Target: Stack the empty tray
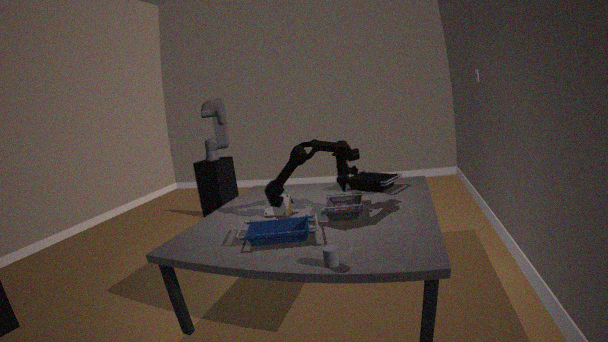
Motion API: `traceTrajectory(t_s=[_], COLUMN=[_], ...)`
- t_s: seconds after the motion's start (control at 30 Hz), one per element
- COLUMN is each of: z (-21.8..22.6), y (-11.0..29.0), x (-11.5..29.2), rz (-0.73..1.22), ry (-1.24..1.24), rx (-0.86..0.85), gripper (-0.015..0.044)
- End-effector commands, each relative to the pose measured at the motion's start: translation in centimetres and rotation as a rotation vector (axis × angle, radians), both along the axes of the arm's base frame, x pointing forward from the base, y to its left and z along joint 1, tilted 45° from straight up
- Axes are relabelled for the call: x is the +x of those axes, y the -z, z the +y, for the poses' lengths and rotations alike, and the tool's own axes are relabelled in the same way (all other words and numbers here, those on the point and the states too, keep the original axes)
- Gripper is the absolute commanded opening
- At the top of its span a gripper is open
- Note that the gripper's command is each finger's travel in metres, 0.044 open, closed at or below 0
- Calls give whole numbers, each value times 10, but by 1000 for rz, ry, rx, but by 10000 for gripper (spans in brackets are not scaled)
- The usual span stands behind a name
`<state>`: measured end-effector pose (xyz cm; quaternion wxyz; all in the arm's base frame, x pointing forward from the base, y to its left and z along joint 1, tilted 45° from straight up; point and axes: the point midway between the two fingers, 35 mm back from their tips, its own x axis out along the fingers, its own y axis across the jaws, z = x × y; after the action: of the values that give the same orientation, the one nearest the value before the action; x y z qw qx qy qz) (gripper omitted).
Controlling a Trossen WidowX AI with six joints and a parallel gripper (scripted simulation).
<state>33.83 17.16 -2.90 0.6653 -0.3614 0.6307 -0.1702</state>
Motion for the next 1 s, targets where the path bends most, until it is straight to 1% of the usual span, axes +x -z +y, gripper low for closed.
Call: traceTrajectory(t_s=[0.0,0.1,0.13,0.17,0.23,0.3,0.43,0.6,0.8,0.97], z=[4,19,4,2,-8,-25,-69,-125,-188,-232], y=[-4,-19,-9,-13,-27,-49,-100,-153,-201,-230], x=[0,-3,-1,0,3,6,5,-13,-55,-102], rz=[0,1,1,-13,-68,-159,-381,-658,-1005,-1325], ry=[0,0,7,23,86,191,447,766,1149,1468], rx=[0,1,-6,-1,19,51,121,194,267,319], gripper=[210,289,315,341,394,440,440,440,440,440])
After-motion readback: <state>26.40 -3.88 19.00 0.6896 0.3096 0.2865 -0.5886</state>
